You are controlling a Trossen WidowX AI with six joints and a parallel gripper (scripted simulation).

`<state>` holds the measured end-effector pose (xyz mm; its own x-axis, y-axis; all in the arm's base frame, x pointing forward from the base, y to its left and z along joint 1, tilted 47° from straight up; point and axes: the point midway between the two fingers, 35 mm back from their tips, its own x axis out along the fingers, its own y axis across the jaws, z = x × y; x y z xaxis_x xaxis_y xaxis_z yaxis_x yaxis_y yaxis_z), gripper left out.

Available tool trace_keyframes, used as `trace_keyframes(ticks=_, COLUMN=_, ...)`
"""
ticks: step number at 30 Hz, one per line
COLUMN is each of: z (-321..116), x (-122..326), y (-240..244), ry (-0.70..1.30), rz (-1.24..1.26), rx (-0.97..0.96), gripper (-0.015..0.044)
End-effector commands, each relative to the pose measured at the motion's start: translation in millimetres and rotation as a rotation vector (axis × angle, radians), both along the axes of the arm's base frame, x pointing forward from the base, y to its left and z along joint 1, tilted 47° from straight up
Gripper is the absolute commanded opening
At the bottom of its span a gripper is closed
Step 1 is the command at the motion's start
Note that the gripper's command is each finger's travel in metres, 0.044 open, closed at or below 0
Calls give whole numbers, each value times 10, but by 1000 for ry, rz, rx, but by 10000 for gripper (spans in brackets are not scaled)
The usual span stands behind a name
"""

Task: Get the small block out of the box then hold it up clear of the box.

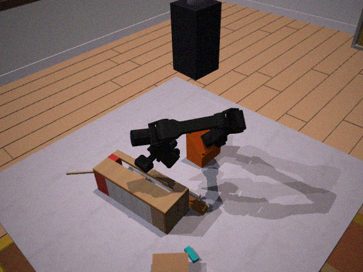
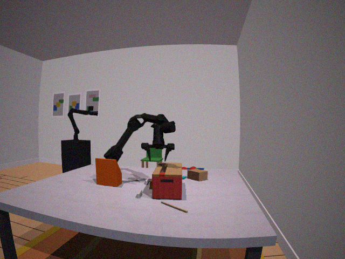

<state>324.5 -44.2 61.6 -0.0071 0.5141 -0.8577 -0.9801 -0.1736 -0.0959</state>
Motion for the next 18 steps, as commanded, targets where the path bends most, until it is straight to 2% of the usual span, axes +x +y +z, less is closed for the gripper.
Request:
trace_keyframes(ticks=1, z=-35, x=-83, y=-3, ry=-11, rz=-16, rx=-70, gripper=400)
trace_keyframes(ticks=18, z=-169, x=-78, y=128, ry=-11, rz=-16, rx=-71, gripper=400)
